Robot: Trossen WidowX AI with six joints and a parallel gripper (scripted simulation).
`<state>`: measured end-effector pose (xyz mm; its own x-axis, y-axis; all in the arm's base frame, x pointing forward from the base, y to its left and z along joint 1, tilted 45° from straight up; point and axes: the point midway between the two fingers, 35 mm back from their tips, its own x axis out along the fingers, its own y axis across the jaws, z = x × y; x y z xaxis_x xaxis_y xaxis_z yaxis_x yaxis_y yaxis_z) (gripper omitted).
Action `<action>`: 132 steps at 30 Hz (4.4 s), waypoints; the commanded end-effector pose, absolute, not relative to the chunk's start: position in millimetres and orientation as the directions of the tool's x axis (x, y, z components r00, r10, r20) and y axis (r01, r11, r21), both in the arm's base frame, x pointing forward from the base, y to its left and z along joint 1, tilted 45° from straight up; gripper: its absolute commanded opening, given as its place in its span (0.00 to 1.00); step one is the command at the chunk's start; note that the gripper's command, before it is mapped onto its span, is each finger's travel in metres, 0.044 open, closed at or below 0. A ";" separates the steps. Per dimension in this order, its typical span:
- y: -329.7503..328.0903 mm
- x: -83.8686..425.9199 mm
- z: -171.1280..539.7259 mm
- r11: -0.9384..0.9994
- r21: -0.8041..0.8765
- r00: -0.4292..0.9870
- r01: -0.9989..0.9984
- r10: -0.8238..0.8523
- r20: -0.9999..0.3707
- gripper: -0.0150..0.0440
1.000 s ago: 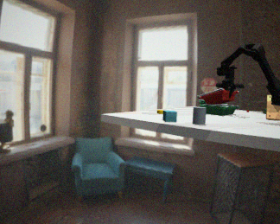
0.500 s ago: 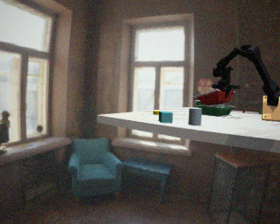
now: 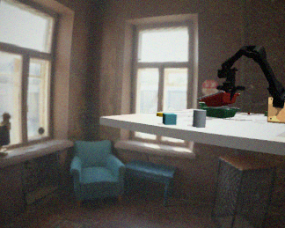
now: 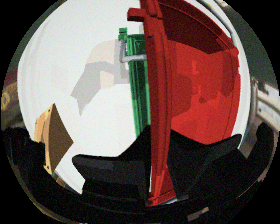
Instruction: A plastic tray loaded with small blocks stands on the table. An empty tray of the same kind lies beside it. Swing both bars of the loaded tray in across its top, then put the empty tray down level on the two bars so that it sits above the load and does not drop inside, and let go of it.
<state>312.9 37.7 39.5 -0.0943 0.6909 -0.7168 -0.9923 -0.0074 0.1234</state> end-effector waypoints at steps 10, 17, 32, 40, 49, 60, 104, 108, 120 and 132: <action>43.2 309.1 38.7 -0.025 0.134 -0.114 -0.991 0.691 -0.714 0.25; 43.2 309.1 38.7 -0.025 0.134 -0.114 -0.991 0.691 -0.714 0.25; 48.3 305.0 34.2 -0.025 0.135 -0.114 -0.991 0.691 -0.714 0.25; 48.3 305.0 34.2 -0.025 0.135 -0.114 -0.991 0.691 -0.714 0.25; 48.3 305.0 34.2 -0.025 0.135 -0.114 -0.991 0.691 -0.714 0.25; 48.3 305.0 34.2 -0.025 0.135 -0.114 -0.991 0.691 -0.714 0.25; 53.5 301.2 29.3 -0.025 0.135 -0.114 -0.991 0.691 -0.713 0.25; 53.5 301.2 29.3 -0.025 0.135 -0.114 -0.991 0.691 -0.713 0.25; 53.5 301.2 29.3 -0.025 0.135 -0.114 -0.991 0.691 -0.713 0.25; 53.5 301.2 29.3 -0.025 0.135 -0.114 -0.991 0.691 -0.713 0.25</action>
<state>304.6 47.6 29.9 -0.0956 0.6912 -0.7163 -0.9921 -0.0078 0.1248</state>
